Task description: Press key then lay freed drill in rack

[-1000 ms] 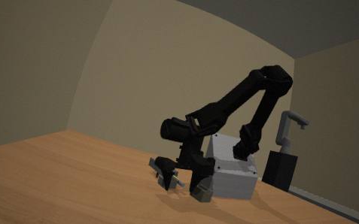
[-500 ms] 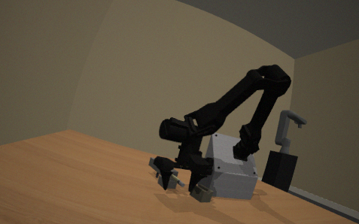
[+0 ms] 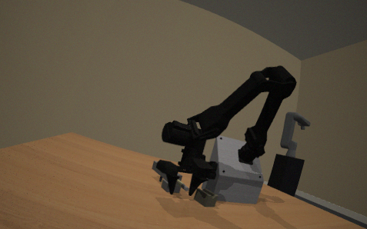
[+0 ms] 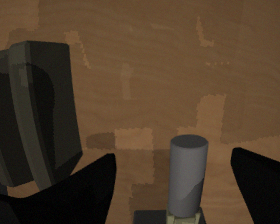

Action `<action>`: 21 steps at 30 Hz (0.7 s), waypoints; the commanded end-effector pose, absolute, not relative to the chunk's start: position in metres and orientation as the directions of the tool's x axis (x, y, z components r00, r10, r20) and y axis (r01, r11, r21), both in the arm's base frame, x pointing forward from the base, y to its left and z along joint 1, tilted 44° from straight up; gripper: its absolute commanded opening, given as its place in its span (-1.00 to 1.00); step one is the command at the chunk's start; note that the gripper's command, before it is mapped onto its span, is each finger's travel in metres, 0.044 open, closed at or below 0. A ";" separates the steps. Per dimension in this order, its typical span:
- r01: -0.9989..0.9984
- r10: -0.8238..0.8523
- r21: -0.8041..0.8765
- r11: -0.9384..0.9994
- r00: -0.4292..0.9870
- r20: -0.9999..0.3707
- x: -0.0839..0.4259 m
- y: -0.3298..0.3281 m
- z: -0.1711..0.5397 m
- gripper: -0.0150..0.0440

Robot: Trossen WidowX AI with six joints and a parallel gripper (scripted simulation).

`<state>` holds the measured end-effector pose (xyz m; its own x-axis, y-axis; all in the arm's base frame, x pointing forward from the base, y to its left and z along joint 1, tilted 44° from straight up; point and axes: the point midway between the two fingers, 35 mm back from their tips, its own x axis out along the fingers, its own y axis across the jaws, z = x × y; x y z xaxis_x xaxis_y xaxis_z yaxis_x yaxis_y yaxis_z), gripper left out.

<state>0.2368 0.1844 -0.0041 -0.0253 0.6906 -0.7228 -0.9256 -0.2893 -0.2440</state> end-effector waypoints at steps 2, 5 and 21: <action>-0.926 0.691 -0.244 -0.289 -0.025 -0.723 0.237 0.185 -0.004 0.20; -0.926 0.691 -0.244 -0.289 -0.025 -0.723 0.237 0.185 -0.004 -0.07; -0.924 0.693 -0.245 -0.293 -0.028 -0.721 0.236 0.182 -0.003 -0.49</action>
<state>0.2366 0.1837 -0.0030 -0.0258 0.6924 -0.7211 -0.9244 -0.2912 -0.2464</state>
